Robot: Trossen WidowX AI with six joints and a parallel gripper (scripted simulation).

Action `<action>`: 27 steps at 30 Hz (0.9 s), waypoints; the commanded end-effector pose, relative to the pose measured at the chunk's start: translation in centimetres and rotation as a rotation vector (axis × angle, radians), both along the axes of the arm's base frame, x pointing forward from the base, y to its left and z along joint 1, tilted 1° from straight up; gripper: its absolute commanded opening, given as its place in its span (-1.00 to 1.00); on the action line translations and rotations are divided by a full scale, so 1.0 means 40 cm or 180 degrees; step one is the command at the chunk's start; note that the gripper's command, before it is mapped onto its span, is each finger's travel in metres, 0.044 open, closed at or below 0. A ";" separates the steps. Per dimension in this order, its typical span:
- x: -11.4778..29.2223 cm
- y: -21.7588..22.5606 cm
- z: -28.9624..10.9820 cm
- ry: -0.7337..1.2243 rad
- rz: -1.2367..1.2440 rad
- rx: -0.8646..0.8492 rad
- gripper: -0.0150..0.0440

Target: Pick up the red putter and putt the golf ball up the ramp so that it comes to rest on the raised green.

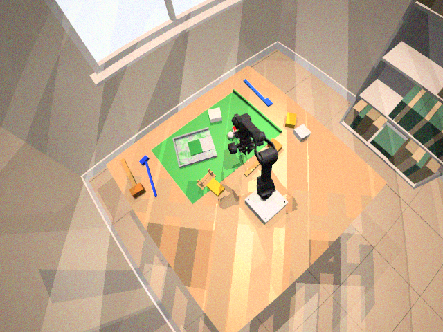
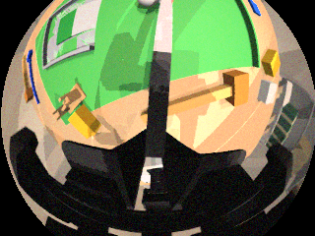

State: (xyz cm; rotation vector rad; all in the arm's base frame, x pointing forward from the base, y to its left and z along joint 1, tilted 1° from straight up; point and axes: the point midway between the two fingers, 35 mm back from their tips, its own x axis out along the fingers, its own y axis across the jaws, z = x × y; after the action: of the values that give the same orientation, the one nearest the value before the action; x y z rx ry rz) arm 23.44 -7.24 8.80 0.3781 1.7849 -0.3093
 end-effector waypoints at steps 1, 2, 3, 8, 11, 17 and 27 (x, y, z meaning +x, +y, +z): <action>0.023 0.093 -0.001 0.0001 0.0004 0.0025 -0.49; 0.024 0.099 -0.001 0.0002 0.0005 0.0026 -0.49; 0.024 0.099 -0.001 0.0002 0.0005 0.0026 -0.49; 0.027 0.099 0.028 0.0001 0.0005 0.0026 -0.49; 0.028 0.099 0.065 0.0001 0.0005 0.0026 -0.49; 0.024 0.100 0.141 0.0001 0.0005 0.0026 -0.49; 0.023 0.099 0.125 0.0035 0.0023 0.0029 -0.49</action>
State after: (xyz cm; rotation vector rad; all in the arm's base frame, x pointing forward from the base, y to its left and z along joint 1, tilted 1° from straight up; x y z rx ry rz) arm 24.27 -3.27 13.84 0.3771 1.8029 -0.2989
